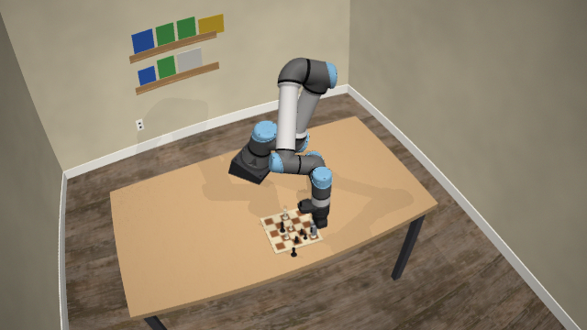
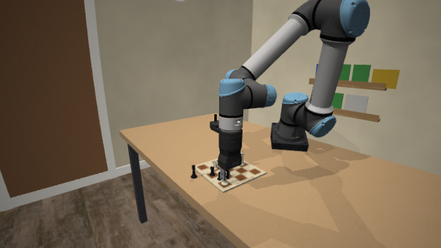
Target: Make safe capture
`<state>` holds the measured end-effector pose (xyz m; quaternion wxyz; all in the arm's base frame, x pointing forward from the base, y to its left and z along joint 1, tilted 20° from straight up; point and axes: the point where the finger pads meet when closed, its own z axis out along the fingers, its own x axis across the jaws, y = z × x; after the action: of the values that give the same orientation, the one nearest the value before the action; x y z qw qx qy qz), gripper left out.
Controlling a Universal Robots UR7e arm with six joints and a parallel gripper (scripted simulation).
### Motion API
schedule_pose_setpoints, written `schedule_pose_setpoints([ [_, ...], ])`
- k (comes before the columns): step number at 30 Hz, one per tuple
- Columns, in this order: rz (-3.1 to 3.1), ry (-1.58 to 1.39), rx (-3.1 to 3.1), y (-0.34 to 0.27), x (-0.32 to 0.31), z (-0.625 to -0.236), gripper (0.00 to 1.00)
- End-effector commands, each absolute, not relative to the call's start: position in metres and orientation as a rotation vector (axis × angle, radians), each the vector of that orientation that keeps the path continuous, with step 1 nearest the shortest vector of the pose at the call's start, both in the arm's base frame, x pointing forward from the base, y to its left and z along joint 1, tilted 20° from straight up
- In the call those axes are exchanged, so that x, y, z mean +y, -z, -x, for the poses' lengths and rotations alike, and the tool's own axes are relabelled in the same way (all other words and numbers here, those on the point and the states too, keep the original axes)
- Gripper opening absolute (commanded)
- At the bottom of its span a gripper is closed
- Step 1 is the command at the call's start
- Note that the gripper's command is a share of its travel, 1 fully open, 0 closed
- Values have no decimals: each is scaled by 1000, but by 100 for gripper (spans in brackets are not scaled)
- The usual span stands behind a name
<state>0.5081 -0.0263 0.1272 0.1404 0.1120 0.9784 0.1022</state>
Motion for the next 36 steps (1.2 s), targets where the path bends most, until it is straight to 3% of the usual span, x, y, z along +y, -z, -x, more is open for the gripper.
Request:
schedule_pose_setpoints([
  [1, -323, -295, 2825, -128, -26, -508, 0],
  [29, -323, -295, 2825, -128, -26, -508, 0],
  [30, -323, -295, 2825, -128, -26, -508, 16],
  [32, -323, -295, 2825, -128, -26, -508, 16],
  [33, -323, -295, 2825, -128, -26, -508, 32],
  [36, -323, -295, 2825, -128, -26, -508, 32],
])
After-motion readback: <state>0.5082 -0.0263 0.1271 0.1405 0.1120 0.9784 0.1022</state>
